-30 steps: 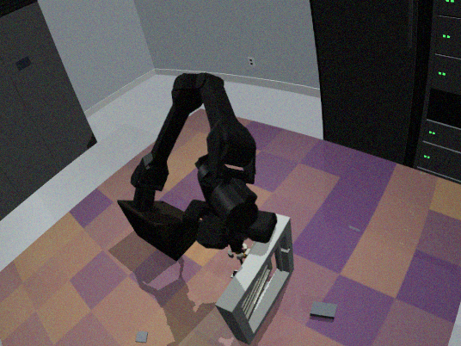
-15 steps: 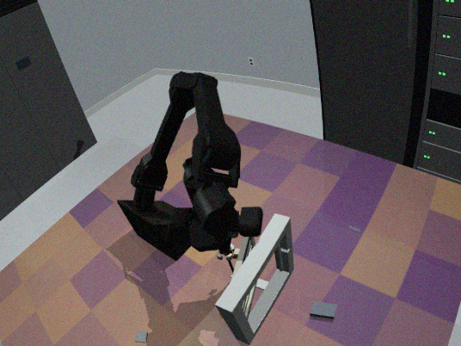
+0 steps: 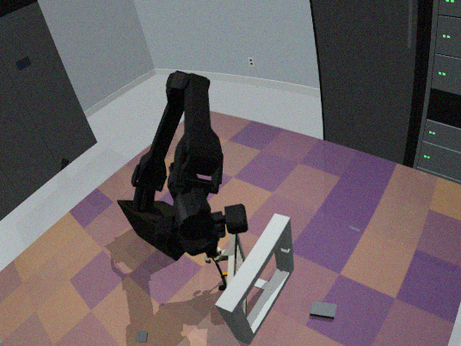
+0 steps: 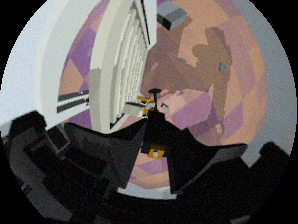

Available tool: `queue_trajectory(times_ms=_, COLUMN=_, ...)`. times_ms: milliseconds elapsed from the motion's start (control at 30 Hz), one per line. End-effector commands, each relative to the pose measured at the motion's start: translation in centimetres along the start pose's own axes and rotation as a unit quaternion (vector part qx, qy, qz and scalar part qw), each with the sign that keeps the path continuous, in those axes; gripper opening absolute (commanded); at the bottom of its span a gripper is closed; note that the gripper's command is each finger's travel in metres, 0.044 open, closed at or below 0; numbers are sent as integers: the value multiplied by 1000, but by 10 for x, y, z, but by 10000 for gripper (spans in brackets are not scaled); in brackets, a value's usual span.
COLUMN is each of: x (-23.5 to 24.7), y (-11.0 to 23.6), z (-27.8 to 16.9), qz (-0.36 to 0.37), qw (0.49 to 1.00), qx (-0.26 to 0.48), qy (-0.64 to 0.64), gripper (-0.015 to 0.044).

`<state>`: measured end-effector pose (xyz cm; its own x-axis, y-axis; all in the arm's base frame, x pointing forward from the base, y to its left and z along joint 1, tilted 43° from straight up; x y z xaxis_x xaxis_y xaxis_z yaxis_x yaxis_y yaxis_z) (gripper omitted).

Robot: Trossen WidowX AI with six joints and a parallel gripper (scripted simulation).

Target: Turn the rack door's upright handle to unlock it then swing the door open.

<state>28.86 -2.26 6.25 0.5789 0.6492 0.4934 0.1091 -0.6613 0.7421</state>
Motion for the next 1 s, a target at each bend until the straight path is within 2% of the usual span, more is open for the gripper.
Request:
queue_trajectory(times_ms=0, x=-4, y=0, z=2, qz=1, qw=999, qx=-3, qy=42, gripper=9)
queue_trajectory(times_ms=967, x=-66, y=0, z=23, qz=-1, qw=968, qx=-4, qy=251, gripper=9)
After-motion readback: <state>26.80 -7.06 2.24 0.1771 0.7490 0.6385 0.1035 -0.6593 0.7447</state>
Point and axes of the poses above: the point midway between the two fingers, 35 mm back from their tips, its own y axis back along the fingers, its own x axis across the jaws, z = x × y, the point moved 4 cm from there along y, back along the fingers, and after that the axes turned 5 degrees about y, right-handed, at the moved point
